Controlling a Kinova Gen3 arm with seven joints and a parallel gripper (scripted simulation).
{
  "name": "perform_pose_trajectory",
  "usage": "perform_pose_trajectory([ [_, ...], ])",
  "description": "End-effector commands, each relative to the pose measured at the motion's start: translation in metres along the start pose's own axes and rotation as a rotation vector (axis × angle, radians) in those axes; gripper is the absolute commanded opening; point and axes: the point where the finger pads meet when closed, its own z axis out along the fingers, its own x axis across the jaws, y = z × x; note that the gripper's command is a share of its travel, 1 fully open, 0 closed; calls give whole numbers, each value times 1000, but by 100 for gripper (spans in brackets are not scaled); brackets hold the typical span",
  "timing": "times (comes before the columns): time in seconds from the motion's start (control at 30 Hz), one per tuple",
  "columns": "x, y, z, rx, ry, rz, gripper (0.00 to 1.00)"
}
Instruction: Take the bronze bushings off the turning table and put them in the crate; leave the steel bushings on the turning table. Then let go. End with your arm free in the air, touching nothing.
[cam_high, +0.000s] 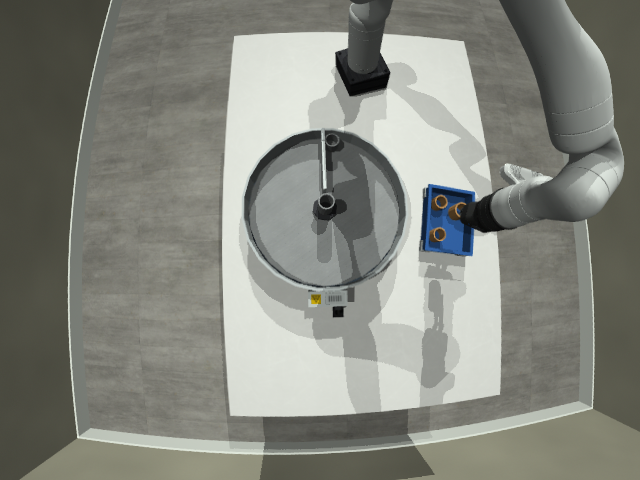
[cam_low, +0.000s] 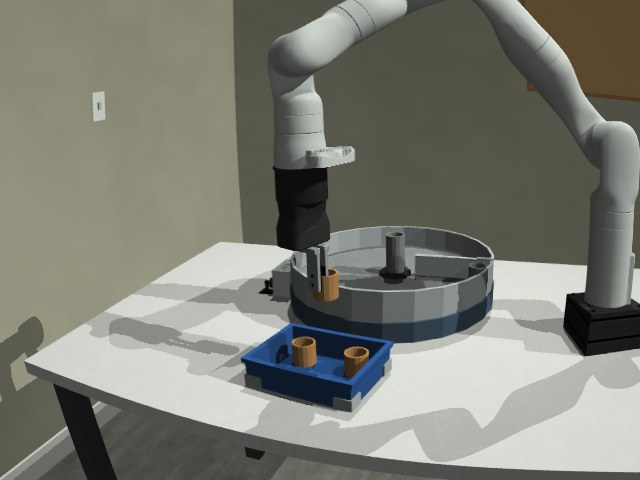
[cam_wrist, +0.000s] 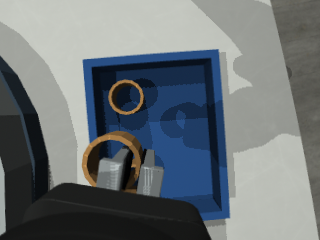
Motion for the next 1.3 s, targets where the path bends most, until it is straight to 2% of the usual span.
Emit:
perform_pose_trajectory([
  [0.0, 1, 0, -1, -1, 2, 0, 0],
  [0.17, 1, 0, 22, 0, 1, -1, 0],
  [0.57, 1, 0, 22, 0, 1, -1, 0],
  [0.73, 1, 0, 45, 1, 1, -1, 0],
  [1.13, 1, 0, 45, 1, 1, -1, 0],
  [1.27, 1, -1, 64, 1, 1, -2, 0],
])
